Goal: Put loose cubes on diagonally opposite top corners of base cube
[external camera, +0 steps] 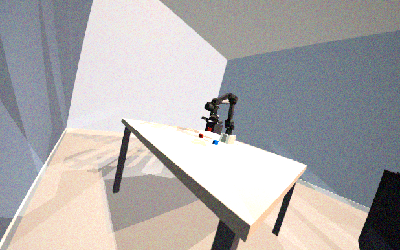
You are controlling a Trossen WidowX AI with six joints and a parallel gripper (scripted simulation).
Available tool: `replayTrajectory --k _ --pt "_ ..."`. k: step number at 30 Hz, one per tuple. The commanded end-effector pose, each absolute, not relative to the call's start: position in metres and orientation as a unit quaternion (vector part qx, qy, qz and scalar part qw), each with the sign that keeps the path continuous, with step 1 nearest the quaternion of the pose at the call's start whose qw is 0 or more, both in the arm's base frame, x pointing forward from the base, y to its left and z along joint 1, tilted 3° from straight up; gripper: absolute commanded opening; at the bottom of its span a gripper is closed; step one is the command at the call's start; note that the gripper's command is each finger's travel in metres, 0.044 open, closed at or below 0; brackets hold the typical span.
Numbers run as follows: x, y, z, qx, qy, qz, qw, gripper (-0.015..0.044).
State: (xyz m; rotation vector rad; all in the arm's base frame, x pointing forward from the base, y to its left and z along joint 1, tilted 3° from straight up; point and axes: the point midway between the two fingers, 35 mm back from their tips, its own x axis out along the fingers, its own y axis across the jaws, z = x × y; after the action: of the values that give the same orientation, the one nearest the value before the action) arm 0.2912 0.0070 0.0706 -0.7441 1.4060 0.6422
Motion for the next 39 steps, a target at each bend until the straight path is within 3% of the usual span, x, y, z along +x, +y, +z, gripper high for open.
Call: replayTrajectory --k 1,8,39 --pt "0.290 0.008 0.083 -0.327 0.617 0.282 0.658 0.0105" --pt "0.289 0.011 0.089 -0.313 0.623 0.269 0.665 0.0105" --pt "0.289 0.066 0.067 0.005 0.679 -0.023 0.734 0.0105"
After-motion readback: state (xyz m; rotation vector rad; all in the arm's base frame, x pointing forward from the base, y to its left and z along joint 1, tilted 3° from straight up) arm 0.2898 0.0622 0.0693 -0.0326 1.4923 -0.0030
